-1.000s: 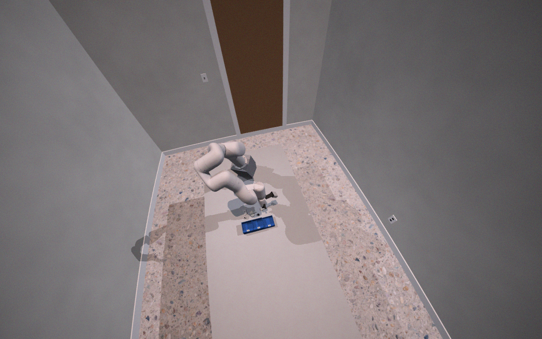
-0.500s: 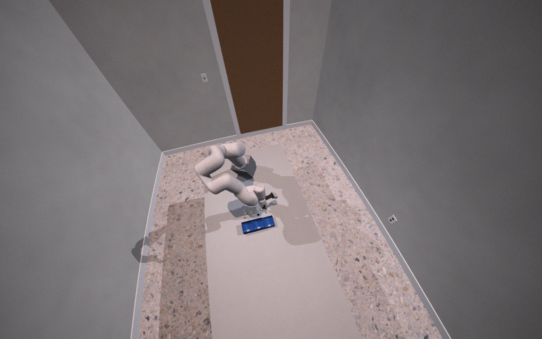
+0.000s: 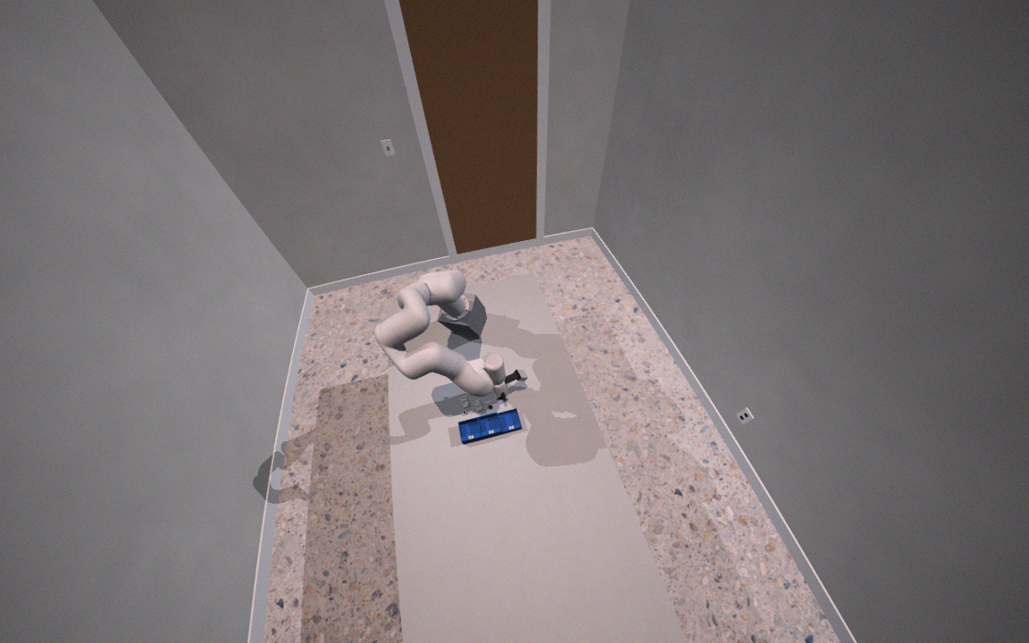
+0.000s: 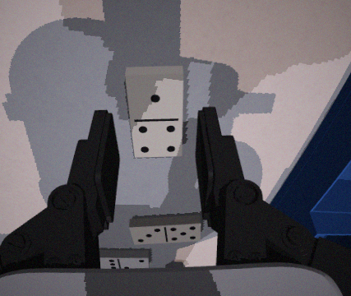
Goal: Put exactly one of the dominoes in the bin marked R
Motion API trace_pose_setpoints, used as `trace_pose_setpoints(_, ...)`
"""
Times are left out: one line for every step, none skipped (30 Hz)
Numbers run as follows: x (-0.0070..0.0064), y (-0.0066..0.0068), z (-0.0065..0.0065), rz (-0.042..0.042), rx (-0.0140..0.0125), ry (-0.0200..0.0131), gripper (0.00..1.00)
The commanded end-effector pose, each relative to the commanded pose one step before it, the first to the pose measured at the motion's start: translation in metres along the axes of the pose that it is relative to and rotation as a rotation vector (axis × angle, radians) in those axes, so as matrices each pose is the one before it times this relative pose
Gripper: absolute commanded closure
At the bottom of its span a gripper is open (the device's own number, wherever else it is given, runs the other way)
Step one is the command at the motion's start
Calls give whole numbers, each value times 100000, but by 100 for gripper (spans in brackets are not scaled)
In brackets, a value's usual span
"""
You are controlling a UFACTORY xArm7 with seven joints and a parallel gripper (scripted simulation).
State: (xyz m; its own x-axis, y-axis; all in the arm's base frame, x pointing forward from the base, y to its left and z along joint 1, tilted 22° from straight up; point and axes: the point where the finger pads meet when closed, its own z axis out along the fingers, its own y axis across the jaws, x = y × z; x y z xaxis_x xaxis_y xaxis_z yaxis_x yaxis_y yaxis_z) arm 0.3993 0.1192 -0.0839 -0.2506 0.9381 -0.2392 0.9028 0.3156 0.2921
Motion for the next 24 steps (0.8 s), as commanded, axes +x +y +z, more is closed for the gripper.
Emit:
trace_pose_setpoints(80,170,136,-45,-395,108,59)
trace_pose_setpoints(-3,-5,133,0,1,0,59)
trace_pose_setpoints(-4,-7,133,0,1,0,59)
trace_pose_setpoints(-4,-9,133,0,1,0,59)
trace_pose_setpoints(-5,-10,133,0,1,0,59)
trace_pose_setpoints(-5,-11,133,0,0,0,59)
trace_pose_setpoints(-4,-10,133,0,0,0,59)
trace_pose_setpoints(-4,-10,133,0,0,0,59)
trace_pose_setpoints(-3,-8,133,0,0,0,59)
trace_pose_setpoints(-3,-7,133,0,0,0,59)
trace_pose_setpoints(-2,-6,1,0,0,0,59)
trace_pose_setpoints(-2,-5,1,0,0,0,59)
trace_pose_setpoints(-1,-3,1,0,0,0,59)
trace_pose_setpoints(-1,-1,1,0,0,0,59)
trace_pose_setpoints(-1,0,0,0,0,0,59)
trace_pose_setpoints(0,0,0,0,0,0,59)
trace_pose_setpoints(0,0,0,0,0,0,59)
trace_pose_setpoints(-1,2,-5,0,2,0,59)
trace_pose_setpoints(-1,-1,2,0,-1,0,59)
trace_pose_setpoints(-1,-1,1,0,0,0,59)
trace_pose_setpoints(-1,-1,1,0,0,0,59)
trace_pose_setpoints(-1,-1,1,0,0,0,59)
trace_pose_setpoints(-1,-1,0,0,0,0,59)
trace_pose_setpoints(-1,-1,0,0,0,0,59)
